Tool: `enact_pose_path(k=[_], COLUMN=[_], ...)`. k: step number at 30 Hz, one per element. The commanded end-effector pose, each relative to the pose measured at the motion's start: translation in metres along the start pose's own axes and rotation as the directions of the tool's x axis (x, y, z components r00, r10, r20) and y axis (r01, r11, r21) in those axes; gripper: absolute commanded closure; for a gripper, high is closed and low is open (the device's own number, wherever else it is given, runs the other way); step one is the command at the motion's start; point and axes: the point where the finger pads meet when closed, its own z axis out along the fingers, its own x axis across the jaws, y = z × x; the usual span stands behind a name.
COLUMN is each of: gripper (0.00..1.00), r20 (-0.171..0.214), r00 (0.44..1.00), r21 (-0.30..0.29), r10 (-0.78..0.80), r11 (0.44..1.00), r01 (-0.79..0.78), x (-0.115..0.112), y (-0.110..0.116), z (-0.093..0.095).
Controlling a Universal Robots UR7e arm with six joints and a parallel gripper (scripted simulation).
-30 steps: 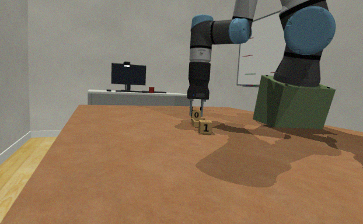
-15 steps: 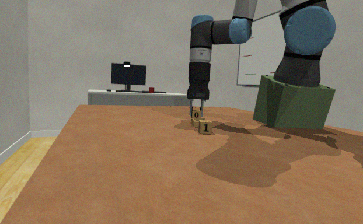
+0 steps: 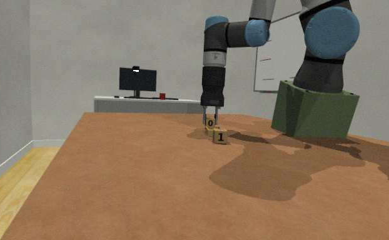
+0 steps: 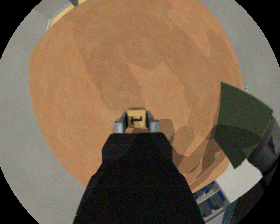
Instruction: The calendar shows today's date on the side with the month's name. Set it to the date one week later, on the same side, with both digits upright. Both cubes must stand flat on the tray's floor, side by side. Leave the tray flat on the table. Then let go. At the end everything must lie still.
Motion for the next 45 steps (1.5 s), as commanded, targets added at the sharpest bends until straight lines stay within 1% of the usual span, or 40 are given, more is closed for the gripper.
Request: enact_pose_path(k=[1, 45], gripper=[0.40, 0.40], r20=[0.001, 0.001], r00=[1.000, 1.000], r21=[0.001, 0.001], r10=[0.000, 0.000], r11=[1.000, 1.000], r01=[0.000, 0.000], x=[-0.0004, -0.0004], y=[-0.0002, -0.0002], z=[-0.0003, 0.0037])
